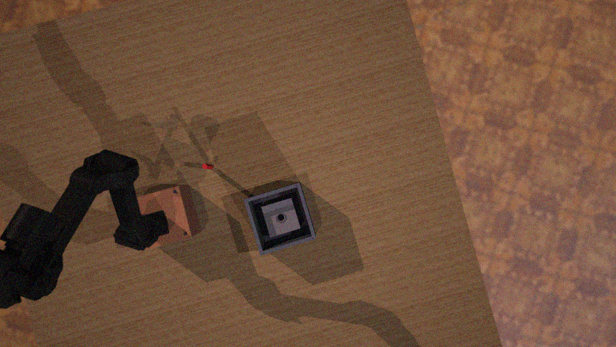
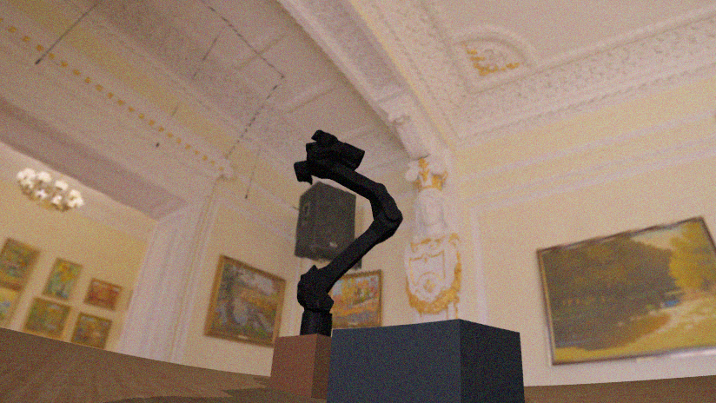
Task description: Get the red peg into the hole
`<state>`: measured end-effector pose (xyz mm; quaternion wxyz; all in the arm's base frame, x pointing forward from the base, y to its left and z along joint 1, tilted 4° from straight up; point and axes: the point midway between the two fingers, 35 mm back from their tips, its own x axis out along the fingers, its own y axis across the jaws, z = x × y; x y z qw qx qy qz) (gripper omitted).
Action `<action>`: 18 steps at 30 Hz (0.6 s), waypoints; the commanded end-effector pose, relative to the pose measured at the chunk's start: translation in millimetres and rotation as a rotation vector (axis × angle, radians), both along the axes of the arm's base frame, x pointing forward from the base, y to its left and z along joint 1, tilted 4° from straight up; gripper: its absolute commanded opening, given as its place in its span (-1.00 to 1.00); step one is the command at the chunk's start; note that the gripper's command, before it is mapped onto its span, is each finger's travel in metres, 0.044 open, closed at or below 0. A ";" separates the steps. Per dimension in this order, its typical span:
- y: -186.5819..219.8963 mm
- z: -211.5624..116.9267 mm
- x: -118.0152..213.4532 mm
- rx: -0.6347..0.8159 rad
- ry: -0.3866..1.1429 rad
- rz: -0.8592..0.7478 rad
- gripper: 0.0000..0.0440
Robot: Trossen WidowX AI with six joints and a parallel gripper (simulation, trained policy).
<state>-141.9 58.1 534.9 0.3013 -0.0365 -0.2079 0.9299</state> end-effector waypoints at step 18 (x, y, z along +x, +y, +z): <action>-177.5 -7.3 -19.4 0.108 0.033 0.551 1.00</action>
